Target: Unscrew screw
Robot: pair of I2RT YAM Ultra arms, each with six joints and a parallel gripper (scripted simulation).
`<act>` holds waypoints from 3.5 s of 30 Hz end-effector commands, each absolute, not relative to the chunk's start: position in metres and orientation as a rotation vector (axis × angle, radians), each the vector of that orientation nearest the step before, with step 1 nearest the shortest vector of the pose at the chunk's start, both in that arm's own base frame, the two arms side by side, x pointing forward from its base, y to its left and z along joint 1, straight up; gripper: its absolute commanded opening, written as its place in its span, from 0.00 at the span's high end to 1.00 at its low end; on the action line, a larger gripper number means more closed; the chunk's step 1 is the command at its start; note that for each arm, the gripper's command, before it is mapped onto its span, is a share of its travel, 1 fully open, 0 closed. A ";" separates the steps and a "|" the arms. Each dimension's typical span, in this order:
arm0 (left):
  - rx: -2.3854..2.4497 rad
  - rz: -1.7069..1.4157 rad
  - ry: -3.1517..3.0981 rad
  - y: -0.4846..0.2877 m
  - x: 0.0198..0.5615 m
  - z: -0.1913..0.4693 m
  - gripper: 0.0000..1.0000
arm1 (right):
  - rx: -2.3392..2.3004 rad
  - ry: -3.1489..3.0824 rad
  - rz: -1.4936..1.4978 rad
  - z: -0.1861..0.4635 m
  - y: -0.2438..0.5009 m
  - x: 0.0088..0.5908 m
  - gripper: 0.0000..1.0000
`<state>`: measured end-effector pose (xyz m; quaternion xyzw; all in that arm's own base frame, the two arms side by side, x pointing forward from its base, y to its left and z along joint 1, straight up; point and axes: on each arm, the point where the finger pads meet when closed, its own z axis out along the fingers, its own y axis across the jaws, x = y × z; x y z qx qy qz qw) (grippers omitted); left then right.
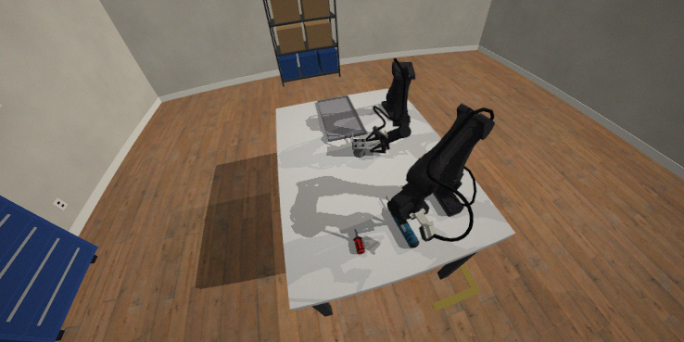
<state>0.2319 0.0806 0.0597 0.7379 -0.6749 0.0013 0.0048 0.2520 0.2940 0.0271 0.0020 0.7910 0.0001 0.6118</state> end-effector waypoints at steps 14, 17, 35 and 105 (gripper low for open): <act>2.329 -0.013 -2.134 0.083 0.237 0.068 0.35 | 0.019 1.813 0.012 0.027 0.297 0.271 0.14; 2.329 -0.013 -2.134 0.083 0.237 0.068 0.35 | 0.035 1.805 0.033 0.033 0.302 0.276 0.14; 2.329 -0.013 -2.134 0.083 0.237 0.068 0.35 | 0.028 1.806 0.025 0.025 0.301 0.292 0.14; 2.329 -0.013 -2.134 0.083 0.237 0.068 0.35 | 0.020 1.813 0.026 0.027 0.303 0.311 0.14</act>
